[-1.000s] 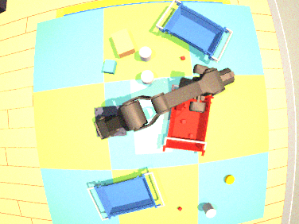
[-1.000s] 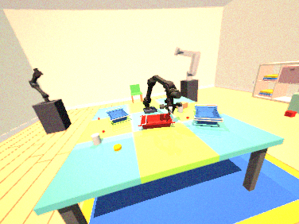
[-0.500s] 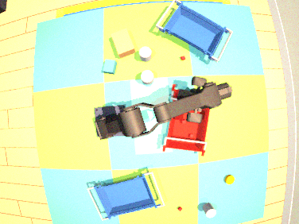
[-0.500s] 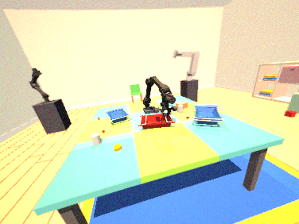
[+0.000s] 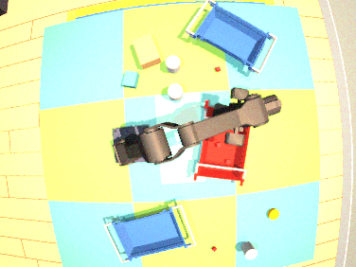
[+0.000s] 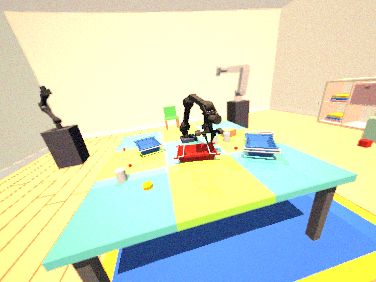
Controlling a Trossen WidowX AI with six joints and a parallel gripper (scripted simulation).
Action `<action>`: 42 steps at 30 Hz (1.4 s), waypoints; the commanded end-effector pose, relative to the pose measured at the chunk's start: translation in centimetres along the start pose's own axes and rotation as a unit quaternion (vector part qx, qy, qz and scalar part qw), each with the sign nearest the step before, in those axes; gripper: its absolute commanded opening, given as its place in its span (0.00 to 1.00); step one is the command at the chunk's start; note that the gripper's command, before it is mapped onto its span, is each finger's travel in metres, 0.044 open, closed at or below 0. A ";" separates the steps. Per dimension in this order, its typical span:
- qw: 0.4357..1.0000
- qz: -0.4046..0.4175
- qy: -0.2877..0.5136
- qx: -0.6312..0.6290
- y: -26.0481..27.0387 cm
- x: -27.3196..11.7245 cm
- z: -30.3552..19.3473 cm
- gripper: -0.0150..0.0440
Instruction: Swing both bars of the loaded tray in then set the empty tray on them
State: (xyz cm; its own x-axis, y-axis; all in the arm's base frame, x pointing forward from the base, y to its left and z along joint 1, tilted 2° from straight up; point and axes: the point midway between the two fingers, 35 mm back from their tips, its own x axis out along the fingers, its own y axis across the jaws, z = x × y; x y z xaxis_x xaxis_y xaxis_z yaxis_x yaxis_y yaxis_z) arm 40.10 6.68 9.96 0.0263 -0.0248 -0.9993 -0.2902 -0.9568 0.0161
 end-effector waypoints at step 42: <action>1.000 0.001 -0.002 0.000 0.0 0.2 0.1 0.25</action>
State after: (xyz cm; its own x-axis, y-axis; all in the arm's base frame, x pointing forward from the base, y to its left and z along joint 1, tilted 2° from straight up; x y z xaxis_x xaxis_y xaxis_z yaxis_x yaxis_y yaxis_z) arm 40.05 6.68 9.77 0.0217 -0.0256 -0.9994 -0.2901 -0.9568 0.0182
